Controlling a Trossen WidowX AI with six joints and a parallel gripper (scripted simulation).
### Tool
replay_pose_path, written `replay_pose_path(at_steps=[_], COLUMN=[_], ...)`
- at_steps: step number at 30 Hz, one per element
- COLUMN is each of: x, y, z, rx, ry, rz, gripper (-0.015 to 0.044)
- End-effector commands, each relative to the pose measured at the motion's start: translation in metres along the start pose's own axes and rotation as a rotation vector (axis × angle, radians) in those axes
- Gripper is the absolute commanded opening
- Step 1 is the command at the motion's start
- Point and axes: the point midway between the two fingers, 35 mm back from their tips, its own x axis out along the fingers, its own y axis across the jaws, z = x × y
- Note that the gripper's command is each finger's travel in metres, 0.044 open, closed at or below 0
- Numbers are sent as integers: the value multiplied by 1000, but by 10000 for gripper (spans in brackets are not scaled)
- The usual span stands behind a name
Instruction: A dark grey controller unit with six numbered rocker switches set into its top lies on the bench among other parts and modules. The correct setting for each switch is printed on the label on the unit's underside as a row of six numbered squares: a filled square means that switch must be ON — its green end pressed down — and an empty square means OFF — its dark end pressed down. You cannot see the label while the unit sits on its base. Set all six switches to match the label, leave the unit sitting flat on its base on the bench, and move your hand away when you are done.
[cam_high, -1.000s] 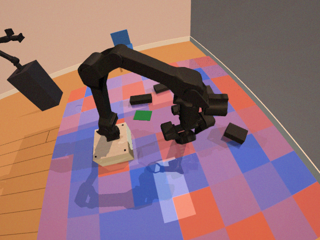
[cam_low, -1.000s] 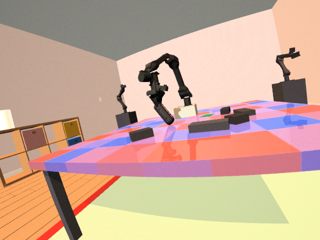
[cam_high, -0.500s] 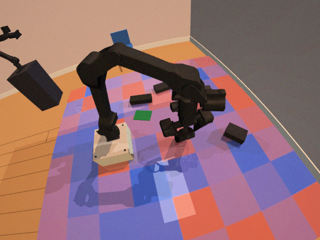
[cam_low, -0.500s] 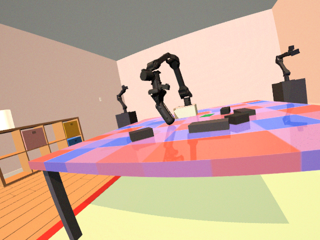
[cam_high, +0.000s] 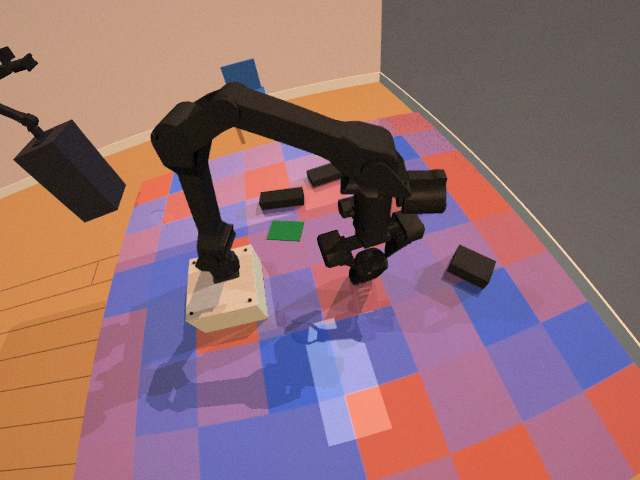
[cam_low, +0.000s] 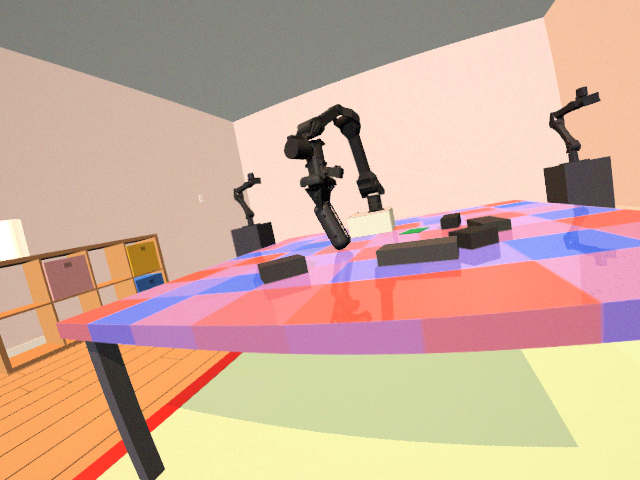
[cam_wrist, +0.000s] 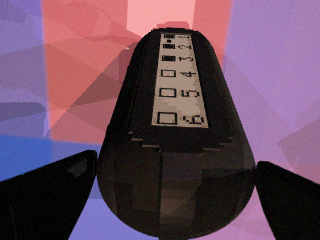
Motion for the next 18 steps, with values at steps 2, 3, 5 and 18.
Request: replay_pose_path(at_steps=[2, 3, 5, 18], x=[1, 1, 1, 0], y=[1, 1, 1, 1], z=[9, 11, 13, 28], rx=[-1, -1, -1, -1], ry=[-10, -10, -11, -12], rz=[4, 4, 4, 4], gripper=[338, 338, 338, 338])
